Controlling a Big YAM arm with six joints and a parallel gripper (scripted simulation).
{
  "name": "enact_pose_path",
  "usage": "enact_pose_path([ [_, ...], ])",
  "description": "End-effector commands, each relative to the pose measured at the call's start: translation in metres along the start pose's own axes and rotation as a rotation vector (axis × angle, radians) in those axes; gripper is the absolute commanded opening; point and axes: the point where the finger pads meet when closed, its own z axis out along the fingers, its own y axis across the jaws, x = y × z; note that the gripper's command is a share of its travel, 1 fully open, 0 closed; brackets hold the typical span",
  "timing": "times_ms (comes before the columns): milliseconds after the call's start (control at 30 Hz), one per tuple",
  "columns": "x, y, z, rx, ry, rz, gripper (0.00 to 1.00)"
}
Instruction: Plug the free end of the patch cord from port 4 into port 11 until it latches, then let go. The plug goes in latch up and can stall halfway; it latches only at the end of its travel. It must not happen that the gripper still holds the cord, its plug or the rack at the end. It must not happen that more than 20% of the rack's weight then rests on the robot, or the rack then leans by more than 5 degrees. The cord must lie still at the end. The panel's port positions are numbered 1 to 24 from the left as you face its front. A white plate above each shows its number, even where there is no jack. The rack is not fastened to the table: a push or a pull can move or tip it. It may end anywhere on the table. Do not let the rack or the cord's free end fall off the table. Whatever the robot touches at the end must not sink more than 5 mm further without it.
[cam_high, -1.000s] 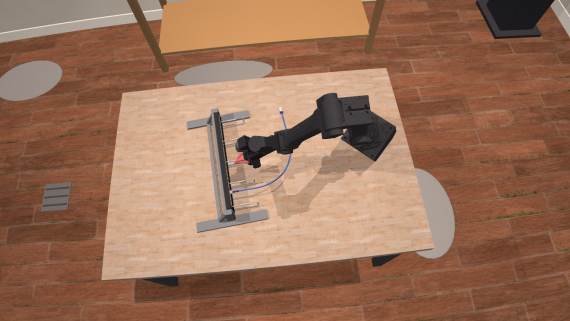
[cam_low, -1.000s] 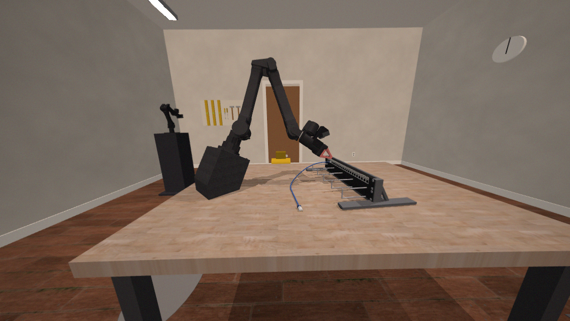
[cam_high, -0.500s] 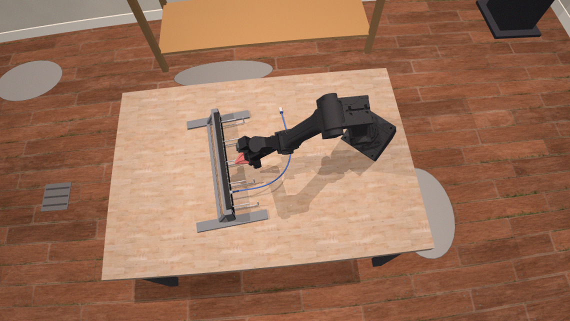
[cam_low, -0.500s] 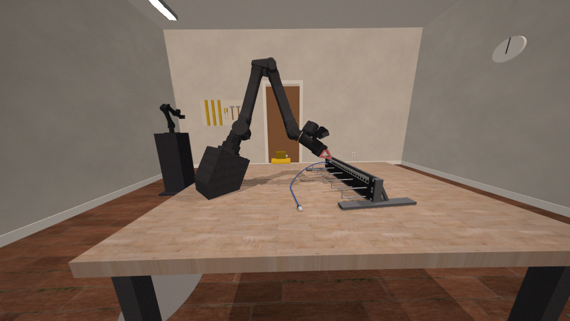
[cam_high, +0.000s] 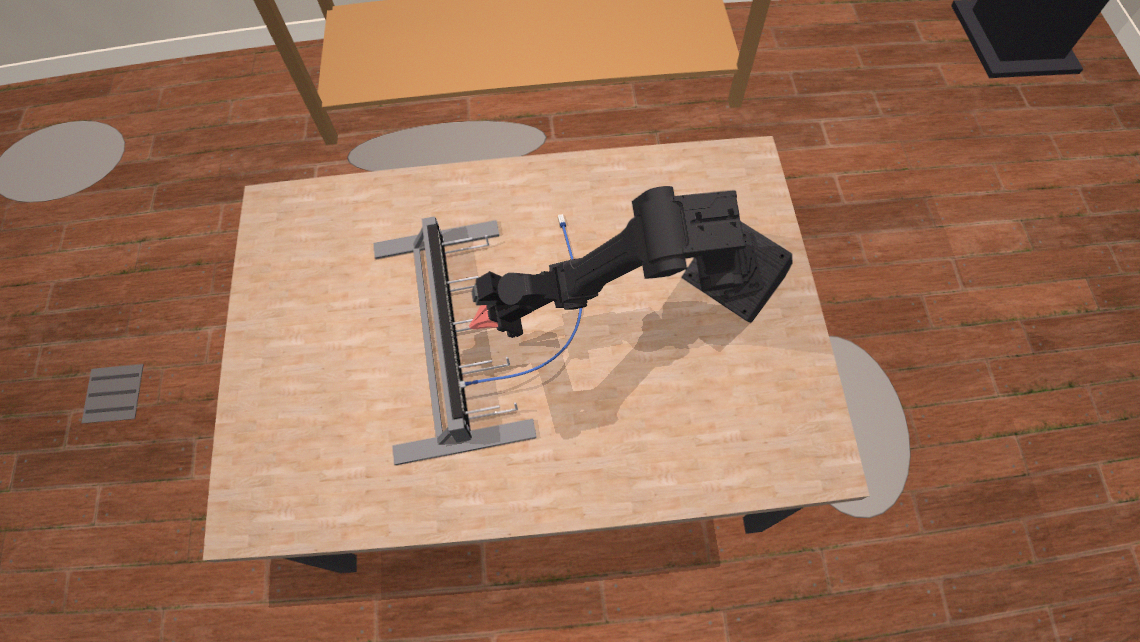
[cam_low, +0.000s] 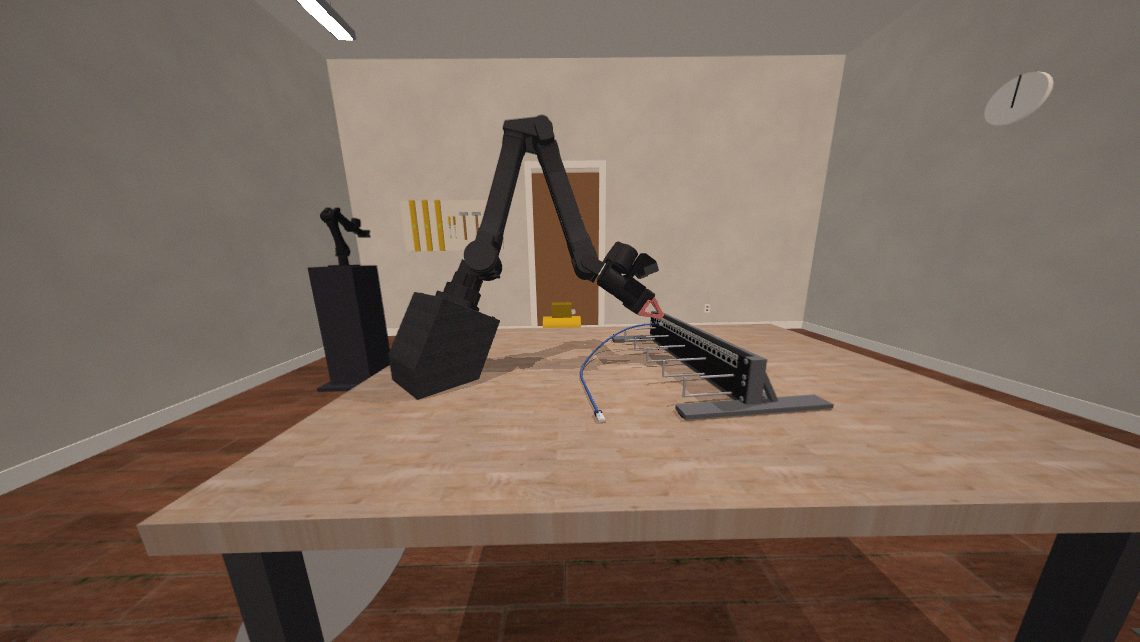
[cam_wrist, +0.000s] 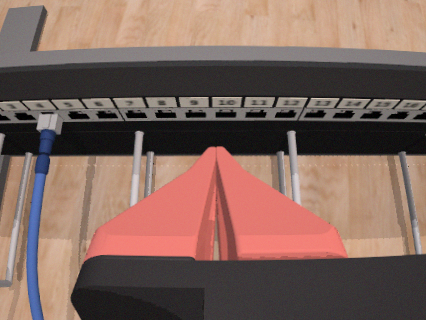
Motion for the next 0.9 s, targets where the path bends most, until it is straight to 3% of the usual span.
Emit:
enact_pose_path([
  [0,-0.01,0.0093,0.0089,-0.02,-0.025,0.001,0.0],
  [500,-0.0159,0.0105,0.0111,-0.024,-0.038,-0.002,0.0],
  [867,-0.0068,0.0088,0.0078,-0.018,-0.019,0.003,0.0],
])
